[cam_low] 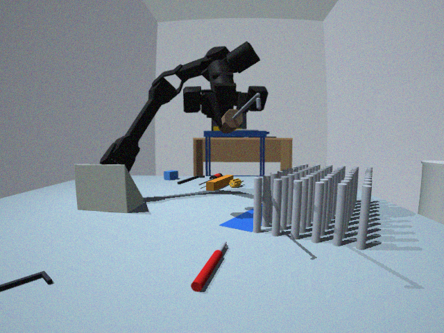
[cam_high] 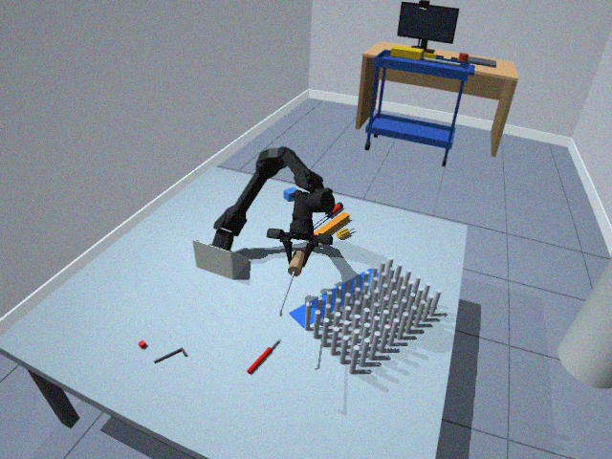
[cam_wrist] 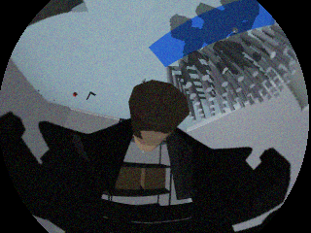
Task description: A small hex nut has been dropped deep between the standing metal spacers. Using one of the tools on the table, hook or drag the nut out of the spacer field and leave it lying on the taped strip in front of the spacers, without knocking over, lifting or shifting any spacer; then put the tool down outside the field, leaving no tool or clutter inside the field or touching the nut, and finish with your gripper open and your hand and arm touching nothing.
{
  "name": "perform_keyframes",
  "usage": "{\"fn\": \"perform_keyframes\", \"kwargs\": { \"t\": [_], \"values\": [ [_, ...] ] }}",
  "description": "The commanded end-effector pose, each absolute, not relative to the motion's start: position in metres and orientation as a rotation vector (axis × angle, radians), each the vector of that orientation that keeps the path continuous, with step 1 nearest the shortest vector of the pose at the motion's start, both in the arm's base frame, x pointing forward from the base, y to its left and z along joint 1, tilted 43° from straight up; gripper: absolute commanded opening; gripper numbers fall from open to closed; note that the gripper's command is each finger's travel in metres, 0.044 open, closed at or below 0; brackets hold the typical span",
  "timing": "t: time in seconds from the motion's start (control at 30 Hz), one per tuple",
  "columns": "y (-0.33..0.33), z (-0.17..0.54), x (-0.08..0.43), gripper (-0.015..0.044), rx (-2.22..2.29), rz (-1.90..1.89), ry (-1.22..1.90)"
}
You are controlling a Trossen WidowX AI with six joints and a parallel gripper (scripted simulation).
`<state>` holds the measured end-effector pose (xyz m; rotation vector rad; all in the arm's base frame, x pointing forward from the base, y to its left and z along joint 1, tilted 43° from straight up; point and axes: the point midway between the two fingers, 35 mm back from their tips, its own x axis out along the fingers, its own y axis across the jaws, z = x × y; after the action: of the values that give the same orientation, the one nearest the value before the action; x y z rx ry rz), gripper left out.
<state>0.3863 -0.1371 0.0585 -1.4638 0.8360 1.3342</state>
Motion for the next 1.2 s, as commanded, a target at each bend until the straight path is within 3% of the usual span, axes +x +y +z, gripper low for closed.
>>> {"fn": "perform_keyframes", "kwargs": {
  "t": [0.0, 1.17],
  "values": [
    [-0.159, 0.046, 0.387, 0.0000, -1.427, 1.324, 0.898],
    [-0.295, -0.111, 0.326, 0.0000, -1.031, 1.368, 1.236]
  ]
}}
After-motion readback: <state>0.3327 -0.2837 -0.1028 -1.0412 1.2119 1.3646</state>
